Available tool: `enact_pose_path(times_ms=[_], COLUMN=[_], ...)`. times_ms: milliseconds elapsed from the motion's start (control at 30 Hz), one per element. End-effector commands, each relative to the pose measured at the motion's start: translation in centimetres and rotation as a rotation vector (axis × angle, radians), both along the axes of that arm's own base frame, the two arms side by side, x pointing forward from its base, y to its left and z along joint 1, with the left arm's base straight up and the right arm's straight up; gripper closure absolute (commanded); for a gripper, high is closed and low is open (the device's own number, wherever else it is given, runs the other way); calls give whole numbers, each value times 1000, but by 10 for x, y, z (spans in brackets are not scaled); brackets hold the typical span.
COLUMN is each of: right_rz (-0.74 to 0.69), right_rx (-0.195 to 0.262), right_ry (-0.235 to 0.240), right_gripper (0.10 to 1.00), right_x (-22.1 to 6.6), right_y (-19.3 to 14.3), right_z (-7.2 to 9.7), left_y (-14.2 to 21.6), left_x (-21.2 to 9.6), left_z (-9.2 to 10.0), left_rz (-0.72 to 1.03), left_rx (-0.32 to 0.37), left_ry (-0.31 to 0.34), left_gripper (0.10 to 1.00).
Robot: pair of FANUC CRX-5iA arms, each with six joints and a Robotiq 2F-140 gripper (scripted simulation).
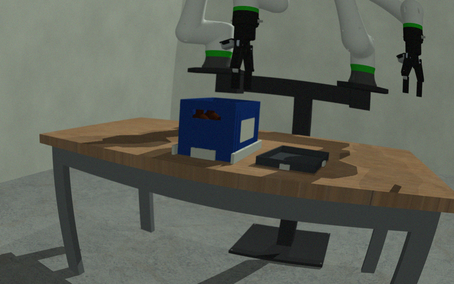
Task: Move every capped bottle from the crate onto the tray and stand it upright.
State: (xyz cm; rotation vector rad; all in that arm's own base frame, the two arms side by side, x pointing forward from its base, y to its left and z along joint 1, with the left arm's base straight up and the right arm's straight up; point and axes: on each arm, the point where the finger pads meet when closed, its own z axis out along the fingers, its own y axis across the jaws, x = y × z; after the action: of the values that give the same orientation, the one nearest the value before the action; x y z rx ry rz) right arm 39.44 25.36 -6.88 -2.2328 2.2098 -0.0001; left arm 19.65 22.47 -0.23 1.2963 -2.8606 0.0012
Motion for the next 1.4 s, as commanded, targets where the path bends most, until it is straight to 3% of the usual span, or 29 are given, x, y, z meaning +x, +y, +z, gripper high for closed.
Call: enact_pose_path(times_ms=[0,1000,1367], right_rz=[40,342,425], right_rx=[1,-1,-2], right_ry=[-1,-2,-2], right_gripper=[656,656,656], right_x=[0,-3,-3], right_y=[-10,-89,-96], right_z=[0,-8,-8], left_y=[1,1,1], left_x=[0,0,0], left_z=[0,0,0], left_rz=[0,0,0], left_rx=[1,1,1], left_ry=[-1,-1,-1], left_gripper=[98,98,98])
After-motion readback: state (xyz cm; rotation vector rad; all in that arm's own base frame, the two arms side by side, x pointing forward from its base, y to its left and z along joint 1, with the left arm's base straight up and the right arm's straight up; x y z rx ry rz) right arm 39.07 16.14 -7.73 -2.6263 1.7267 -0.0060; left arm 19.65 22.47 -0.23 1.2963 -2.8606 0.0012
